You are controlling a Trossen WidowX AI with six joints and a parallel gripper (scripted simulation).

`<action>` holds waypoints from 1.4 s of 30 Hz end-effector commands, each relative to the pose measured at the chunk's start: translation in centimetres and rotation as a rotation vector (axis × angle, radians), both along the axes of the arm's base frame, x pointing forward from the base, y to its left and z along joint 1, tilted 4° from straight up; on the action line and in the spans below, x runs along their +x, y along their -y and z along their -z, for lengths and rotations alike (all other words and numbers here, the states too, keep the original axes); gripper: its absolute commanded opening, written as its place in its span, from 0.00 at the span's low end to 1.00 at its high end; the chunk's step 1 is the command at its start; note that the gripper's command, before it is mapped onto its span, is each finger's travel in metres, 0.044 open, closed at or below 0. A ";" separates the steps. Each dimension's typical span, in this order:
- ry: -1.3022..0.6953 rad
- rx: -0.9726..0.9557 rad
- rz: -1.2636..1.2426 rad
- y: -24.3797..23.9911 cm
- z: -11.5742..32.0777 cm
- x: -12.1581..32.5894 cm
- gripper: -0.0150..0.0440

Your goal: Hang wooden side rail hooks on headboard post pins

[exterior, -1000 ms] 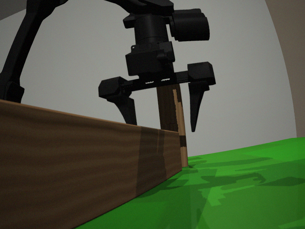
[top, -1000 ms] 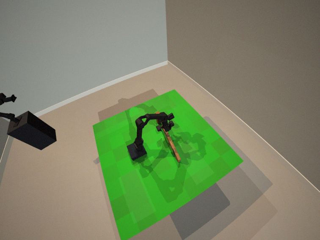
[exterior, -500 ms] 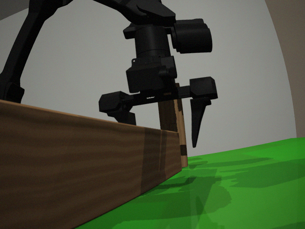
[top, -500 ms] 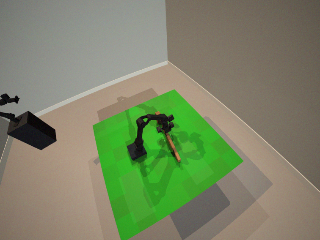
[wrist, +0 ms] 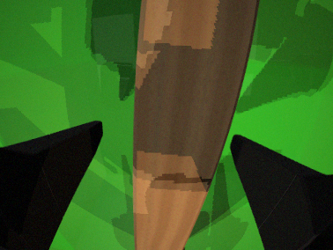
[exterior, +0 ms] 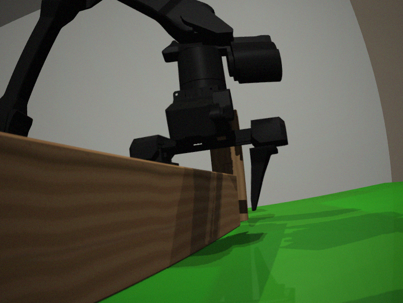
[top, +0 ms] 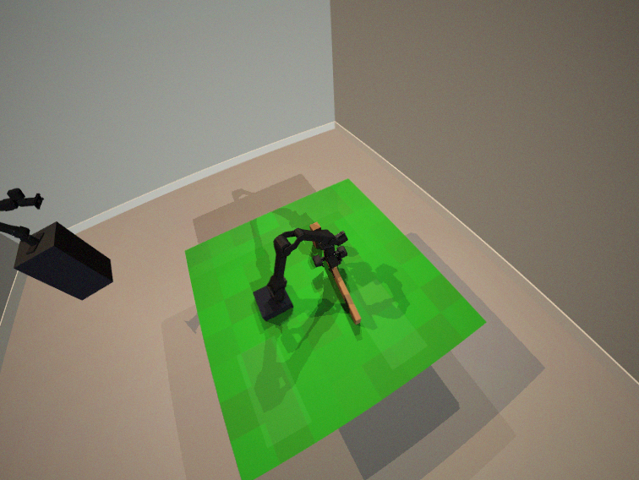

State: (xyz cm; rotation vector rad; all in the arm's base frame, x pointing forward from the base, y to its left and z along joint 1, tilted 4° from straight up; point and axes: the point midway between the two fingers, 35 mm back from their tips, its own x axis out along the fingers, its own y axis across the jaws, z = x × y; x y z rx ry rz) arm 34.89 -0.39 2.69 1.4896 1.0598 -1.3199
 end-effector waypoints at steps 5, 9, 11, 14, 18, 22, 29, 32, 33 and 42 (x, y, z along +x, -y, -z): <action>-0.006 -0.004 0.004 0.0 0.3 0.0 0.69; -0.006 -0.004 0.004 0.0 0.3 0.0 0.51; -0.006 -0.004 0.004 0.0 0.3 0.0 0.45; -0.006 -0.004 0.004 0.0 0.3 0.0 0.42; -0.006 -0.004 0.004 0.0 0.3 0.0 0.31; -0.006 -0.004 0.004 0.0 0.3 0.0 0.25; -0.006 -0.005 -0.004 0.1 0.2 -0.1 0.25; -0.006 -0.005 -0.009 0.1 0.2 -0.1 0.25; -0.005 -0.006 -0.018 0.1 0.2 -0.1 0.25; 0.001 -0.015 -0.133 0.1 0.1 0.3 0.25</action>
